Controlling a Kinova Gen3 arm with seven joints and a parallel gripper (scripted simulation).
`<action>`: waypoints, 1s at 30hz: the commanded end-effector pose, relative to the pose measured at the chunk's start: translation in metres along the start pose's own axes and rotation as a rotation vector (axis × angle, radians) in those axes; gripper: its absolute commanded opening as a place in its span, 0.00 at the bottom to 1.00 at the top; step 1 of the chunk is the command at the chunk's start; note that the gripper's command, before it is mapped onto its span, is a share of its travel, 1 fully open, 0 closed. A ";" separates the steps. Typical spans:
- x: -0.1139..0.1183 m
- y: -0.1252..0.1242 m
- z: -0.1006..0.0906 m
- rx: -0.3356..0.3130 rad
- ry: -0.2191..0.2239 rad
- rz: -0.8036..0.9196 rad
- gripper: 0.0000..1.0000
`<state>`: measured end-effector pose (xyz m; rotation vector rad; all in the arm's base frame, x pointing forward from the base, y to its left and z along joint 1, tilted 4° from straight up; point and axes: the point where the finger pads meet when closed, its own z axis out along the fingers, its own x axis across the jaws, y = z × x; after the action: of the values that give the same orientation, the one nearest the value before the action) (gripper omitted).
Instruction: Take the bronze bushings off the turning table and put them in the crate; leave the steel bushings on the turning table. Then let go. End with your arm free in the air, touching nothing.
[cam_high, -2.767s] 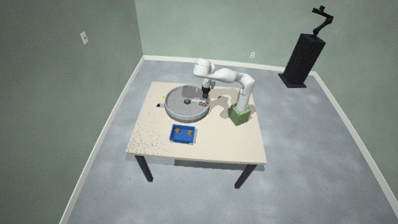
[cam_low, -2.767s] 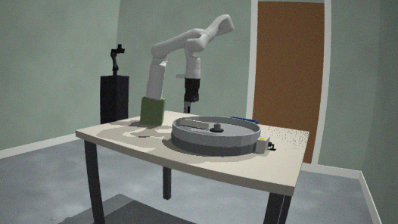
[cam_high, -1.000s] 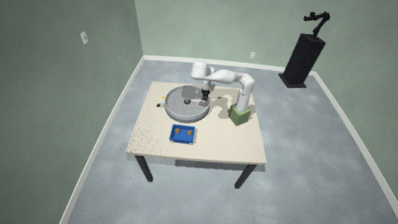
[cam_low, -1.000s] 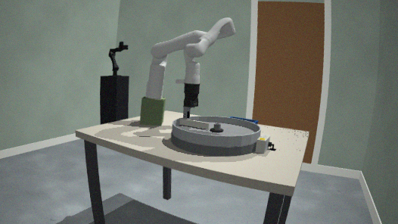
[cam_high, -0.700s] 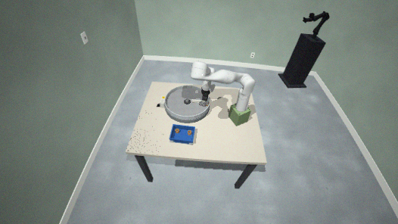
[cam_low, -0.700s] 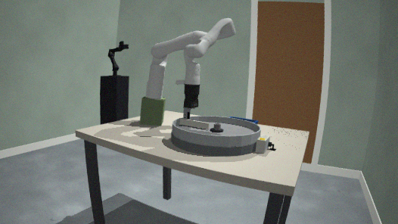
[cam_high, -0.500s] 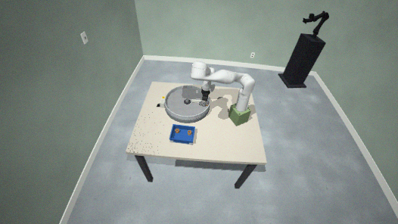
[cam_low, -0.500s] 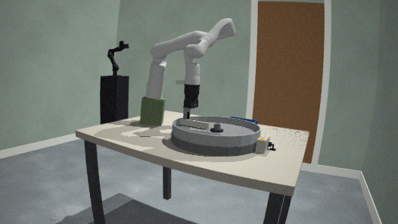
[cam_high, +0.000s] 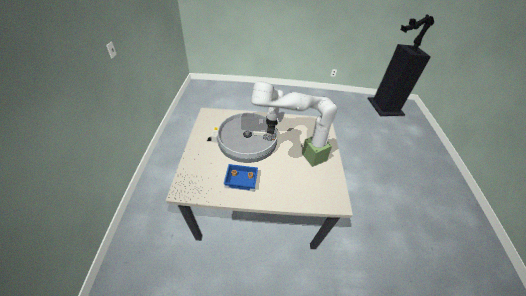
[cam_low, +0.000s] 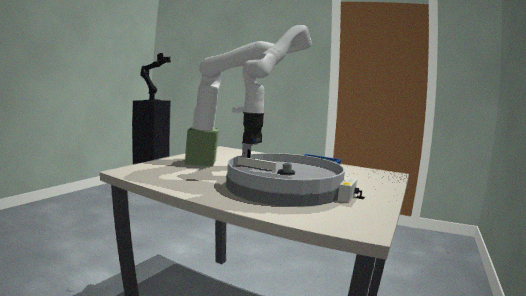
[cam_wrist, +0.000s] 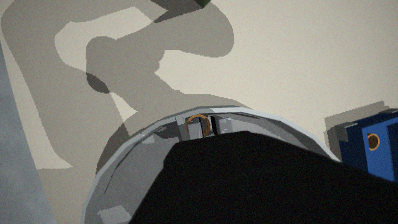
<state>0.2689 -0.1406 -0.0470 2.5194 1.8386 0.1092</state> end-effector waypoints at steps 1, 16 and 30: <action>0.000 0.000 0.000 -0.001 0.000 0.001 0.40; 0.000 0.000 0.004 -0.001 0.000 0.000 0.40; 0.000 0.000 0.009 -0.001 0.000 0.000 0.40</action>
<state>0.2701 -0.1401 -0.0555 2.5183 1.8389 0.1115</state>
